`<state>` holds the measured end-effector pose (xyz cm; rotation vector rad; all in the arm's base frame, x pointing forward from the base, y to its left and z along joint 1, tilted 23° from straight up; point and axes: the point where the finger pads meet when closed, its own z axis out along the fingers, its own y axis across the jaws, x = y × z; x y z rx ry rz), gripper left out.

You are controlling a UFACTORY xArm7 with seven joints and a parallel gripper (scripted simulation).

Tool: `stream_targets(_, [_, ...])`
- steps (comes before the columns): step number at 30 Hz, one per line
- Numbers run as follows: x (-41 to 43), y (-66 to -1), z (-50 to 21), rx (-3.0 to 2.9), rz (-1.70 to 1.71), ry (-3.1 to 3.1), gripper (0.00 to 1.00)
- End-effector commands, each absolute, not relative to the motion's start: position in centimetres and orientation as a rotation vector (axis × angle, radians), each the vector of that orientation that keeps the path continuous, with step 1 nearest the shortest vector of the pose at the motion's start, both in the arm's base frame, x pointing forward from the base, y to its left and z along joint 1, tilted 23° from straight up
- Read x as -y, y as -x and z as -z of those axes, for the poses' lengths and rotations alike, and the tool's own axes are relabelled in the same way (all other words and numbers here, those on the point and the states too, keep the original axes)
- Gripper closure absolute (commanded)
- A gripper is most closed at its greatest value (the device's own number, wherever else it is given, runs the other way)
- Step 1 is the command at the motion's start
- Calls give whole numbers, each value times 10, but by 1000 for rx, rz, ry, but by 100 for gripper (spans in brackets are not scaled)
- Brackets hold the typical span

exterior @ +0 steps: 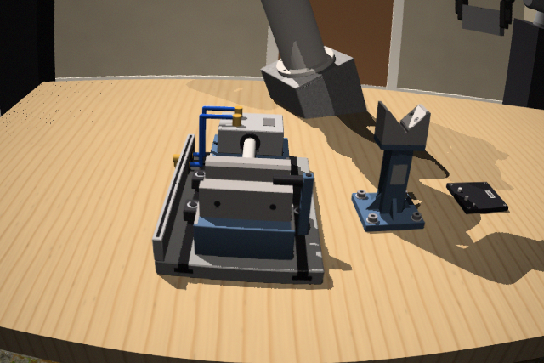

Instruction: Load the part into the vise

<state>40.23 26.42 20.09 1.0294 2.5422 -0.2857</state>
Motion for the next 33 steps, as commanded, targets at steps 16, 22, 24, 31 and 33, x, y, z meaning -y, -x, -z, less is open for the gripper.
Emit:
stream_targets(16, [-247, -408, -230, -2716, 346, -510, 100])
stream_targets(22, [-240, -409, -236, -2758, 375, -319, 100])
stream_targets(24, [-240, -409, -236, -2758, 375, -319, 100])
stream_targets(31, [-231, -411, -241, -2793, 409, -89, 100])
stream_targets(33, [-228, -412, -243, -2801, 419, -22, 100])
